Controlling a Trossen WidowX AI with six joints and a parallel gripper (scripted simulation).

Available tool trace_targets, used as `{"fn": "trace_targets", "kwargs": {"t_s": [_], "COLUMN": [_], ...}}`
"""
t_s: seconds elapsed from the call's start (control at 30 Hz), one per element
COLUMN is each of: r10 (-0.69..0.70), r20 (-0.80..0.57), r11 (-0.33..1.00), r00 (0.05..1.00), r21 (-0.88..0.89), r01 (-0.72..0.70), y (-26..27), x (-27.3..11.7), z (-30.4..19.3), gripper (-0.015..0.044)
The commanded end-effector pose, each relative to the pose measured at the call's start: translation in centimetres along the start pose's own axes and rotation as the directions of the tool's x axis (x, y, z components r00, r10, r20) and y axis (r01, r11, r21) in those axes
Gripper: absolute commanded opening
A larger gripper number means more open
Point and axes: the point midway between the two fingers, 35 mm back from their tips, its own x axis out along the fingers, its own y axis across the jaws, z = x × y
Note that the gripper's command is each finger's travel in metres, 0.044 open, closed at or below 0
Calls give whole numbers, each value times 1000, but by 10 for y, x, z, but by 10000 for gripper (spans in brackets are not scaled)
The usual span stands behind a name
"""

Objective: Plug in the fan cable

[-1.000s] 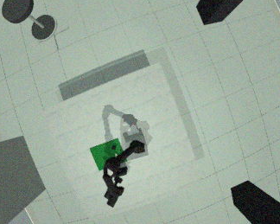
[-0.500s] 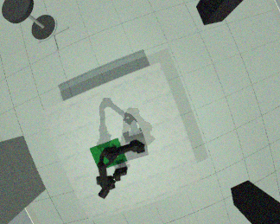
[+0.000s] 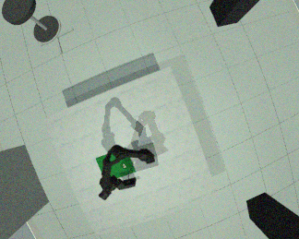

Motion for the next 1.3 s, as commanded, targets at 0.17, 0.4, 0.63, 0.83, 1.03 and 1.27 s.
{"fn": "trace_targets", "kwargs": {"t_s": [0.17, 0.4, 0.63, 0.83, 1.03, 1.27], "r10": [72, 72, 74, 74, 68, 69], "r20": [-168, -168, -167, -165, -170, -170], "r11": [722, 722, 722, 722, 722, 722], "r00": [983, 983, 983, 983, 983, 983], "r21": [689, 689, 689, 689, 689, 689], "r01": [65, 65, 63, 61, 69, 69], "y": [-47, -47, -46, -42, -41, -40], "x": [-2, -2, 7, 76, 97, 100], "z": [-76, -76, -76, -86, -94, -94], "gripper": [440, 440, 440, 440, 440, 440]}}
